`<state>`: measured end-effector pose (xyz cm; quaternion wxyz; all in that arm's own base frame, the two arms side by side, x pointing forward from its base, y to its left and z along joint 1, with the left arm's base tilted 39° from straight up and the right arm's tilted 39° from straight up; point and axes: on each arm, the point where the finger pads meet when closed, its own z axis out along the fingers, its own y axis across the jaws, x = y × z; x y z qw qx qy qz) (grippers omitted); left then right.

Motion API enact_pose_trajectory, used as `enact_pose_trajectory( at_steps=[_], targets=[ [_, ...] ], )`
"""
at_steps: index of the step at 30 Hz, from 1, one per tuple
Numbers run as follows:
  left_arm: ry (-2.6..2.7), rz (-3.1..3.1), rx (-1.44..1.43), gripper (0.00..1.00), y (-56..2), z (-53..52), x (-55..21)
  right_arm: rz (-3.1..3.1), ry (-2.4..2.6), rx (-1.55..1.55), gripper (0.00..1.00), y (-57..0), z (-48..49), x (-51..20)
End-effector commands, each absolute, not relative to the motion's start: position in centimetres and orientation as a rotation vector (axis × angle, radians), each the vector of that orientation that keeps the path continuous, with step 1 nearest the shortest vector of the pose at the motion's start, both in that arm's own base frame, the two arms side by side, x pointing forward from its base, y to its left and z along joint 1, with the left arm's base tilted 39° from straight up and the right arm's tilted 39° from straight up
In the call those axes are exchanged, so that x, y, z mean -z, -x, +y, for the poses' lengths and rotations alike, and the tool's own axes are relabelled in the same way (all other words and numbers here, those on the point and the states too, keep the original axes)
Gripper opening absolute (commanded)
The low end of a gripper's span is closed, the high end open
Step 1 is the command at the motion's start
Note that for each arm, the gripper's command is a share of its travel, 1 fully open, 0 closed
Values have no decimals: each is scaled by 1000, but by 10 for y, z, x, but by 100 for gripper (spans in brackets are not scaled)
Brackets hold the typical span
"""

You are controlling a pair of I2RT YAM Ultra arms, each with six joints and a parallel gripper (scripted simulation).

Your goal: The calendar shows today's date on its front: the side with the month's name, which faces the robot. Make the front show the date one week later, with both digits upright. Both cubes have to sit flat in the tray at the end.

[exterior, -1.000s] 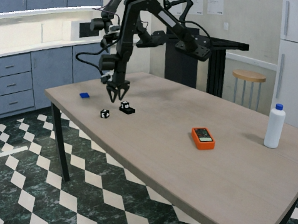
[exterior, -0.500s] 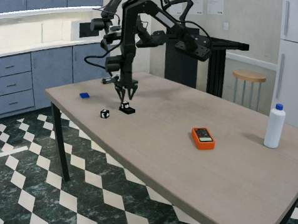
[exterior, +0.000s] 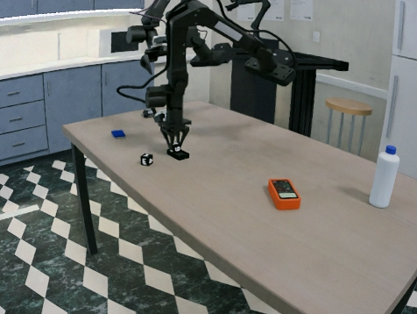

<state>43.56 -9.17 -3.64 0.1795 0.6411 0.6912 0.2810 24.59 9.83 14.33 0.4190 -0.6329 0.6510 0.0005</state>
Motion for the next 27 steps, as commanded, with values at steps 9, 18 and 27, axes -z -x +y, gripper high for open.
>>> enact_pose_trajectory(
  at_steps=[9,18,27],
  targets=[
    [-1806,1921,-799,26,-425,-102,11,1602,1582,-4,100,-245,103,-151],
    [-1793,1938,-789,26,-396,-105,-20,1602,1582,-4,100,-245,103,-151],
    [-1411,2107,-646,26,-401,-61,-31,1576,1585,-2,100,-245,105,-154]
  ],
)
